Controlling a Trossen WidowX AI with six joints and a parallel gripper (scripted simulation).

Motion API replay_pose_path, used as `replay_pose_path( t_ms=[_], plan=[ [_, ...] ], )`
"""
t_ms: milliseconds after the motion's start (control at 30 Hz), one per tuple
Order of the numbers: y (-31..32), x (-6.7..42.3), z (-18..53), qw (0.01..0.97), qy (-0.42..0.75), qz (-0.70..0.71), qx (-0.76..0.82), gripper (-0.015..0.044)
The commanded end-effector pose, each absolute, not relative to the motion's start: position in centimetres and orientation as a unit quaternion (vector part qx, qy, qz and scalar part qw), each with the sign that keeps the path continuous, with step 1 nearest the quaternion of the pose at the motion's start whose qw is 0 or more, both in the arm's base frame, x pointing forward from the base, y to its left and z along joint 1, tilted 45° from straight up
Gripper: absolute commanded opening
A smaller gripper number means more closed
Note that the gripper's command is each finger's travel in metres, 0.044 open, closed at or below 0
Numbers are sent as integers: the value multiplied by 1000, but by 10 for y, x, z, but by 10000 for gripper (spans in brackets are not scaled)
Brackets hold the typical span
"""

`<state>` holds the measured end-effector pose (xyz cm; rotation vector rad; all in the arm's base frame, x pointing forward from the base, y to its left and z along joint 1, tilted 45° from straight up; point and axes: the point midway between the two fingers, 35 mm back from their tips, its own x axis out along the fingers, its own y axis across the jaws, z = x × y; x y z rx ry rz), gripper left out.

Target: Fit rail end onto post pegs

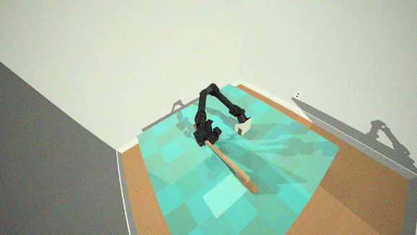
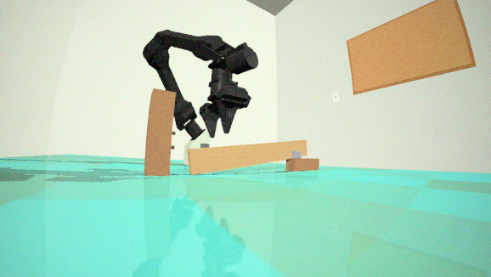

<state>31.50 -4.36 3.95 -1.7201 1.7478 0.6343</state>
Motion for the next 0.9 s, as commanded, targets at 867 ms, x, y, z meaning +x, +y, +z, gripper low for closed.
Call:
replay_pose_path(
  t_ms=[867],
  plan=[
    [-71, 313, 8, 274, 661, 270, -644, 440]
  ],
)
